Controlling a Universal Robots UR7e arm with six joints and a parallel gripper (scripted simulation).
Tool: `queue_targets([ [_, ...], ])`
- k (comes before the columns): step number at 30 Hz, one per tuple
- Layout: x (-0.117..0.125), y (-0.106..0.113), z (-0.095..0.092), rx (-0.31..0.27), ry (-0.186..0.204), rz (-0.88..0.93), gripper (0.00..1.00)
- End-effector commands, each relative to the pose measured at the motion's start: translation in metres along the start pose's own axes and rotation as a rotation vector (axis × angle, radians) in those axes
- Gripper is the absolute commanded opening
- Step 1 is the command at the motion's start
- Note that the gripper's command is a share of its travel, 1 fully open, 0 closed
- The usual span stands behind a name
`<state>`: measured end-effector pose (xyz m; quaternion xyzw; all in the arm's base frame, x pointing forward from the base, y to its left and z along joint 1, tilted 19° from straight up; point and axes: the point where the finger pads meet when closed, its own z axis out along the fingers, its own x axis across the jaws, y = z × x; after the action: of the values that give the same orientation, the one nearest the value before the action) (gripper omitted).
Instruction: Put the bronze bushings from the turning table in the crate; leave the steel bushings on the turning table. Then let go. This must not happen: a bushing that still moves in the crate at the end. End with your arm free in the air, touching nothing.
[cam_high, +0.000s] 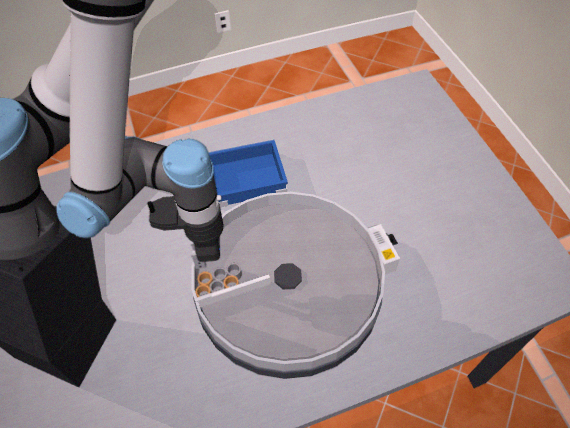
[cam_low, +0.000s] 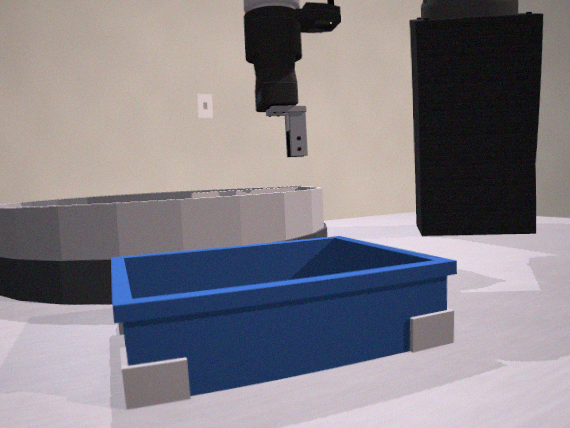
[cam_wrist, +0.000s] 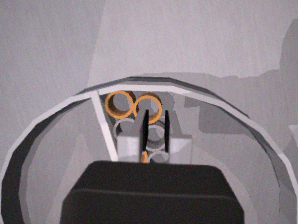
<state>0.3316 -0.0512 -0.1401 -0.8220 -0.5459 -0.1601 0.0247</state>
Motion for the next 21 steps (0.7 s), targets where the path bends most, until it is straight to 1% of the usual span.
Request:
queue_targets([
  [1, 0.0, 0.0, 0.0, -0.001, 0.0, 0.0, 0.4],
  [6, 0.0, 0.001, 0.017, -0.003, -0.001, 0.0, 0.4],
  [18, 0.0, 0.001, 0.017, -0.003, -0.001, 0.0, 0.4],
  [21, 0.0, 0.001, 0.027, -0.003, -0.002, 0.0, 0.4],
])
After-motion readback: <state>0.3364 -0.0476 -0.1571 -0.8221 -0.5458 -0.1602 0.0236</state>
